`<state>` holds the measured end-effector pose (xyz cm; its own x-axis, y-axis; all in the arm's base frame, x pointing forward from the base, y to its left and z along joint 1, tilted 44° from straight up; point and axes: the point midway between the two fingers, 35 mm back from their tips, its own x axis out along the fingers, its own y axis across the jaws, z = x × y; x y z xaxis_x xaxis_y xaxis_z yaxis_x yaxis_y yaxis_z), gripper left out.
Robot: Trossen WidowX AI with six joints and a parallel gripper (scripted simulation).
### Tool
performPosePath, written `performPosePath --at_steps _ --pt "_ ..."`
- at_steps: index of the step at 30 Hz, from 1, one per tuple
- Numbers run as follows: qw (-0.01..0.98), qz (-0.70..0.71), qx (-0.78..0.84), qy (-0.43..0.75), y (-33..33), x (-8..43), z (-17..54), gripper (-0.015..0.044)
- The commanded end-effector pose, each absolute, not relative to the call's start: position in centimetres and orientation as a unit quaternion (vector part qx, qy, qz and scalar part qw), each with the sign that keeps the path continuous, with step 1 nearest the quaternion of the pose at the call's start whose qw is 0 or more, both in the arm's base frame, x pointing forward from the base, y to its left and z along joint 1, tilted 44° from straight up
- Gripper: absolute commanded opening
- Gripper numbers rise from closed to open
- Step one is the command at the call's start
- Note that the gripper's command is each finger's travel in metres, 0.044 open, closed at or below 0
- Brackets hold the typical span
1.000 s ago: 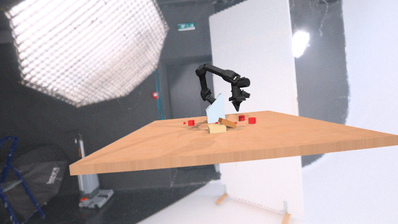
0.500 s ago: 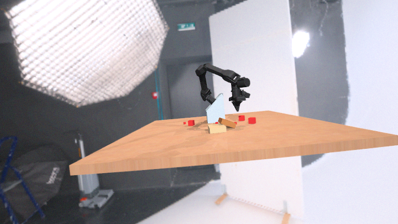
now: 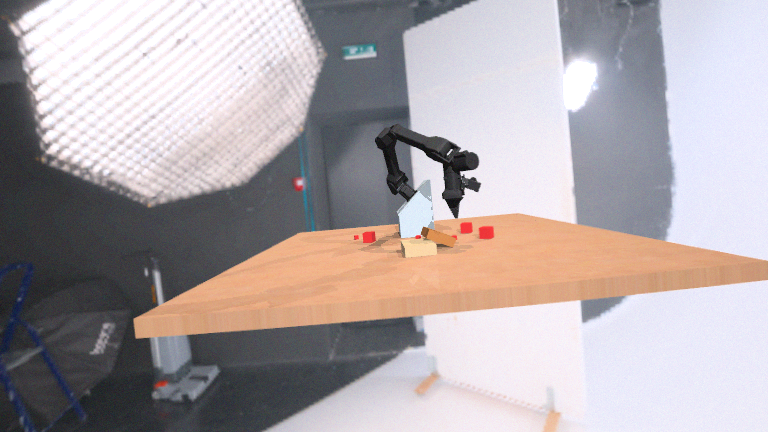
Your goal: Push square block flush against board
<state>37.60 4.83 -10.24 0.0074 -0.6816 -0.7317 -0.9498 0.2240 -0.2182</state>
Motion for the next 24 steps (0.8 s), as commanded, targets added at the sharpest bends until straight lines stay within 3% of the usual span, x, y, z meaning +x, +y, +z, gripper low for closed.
performPosePath --at_steps 1,24 --pt "0.416 0.136 -0.576 0.691 4.2 38.3 -10.1 0.0000" --pt "0.603 -0.142 -0.373 0.690 -0.2 42.4 -8.8 0.0000"
